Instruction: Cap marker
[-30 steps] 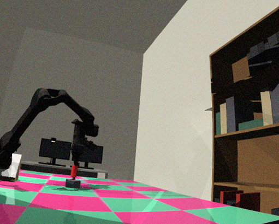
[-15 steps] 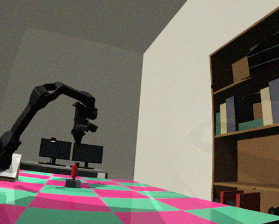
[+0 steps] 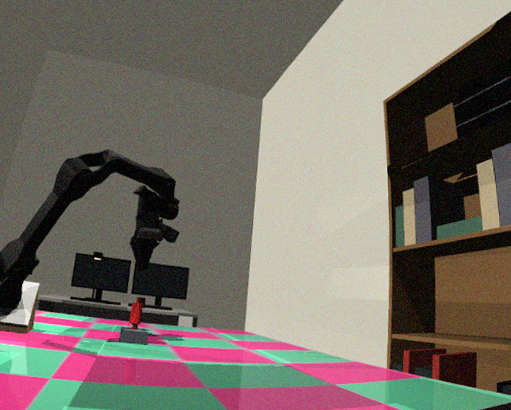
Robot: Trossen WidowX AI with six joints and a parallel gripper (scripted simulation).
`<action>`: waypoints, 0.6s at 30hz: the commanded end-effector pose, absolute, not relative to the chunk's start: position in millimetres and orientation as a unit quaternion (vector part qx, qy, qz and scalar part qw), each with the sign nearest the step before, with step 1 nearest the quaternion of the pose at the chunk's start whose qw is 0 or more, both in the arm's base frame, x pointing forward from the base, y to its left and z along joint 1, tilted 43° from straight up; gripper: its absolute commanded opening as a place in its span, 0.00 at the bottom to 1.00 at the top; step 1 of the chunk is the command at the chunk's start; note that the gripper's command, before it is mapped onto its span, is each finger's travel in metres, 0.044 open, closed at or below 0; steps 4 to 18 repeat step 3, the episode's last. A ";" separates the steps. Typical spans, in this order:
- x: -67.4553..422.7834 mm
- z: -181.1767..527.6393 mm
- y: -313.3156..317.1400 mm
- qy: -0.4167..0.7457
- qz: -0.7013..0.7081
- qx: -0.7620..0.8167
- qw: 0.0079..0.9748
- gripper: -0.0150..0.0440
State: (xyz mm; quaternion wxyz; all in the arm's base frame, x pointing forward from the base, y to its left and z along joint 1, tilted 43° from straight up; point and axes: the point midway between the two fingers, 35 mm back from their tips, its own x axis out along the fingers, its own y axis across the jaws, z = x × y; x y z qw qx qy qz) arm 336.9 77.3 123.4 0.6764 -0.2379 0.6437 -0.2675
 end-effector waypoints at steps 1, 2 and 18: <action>337.1 124.0 78.3 0.644 -0.268 -0.234 0.677 1.00; 337.1 124.0 78.3 0.644 -0.268 -0.234 0.677 1.00; 337.1 124.0 78.3 0.644 -0.268 -0.234 0.677 1.00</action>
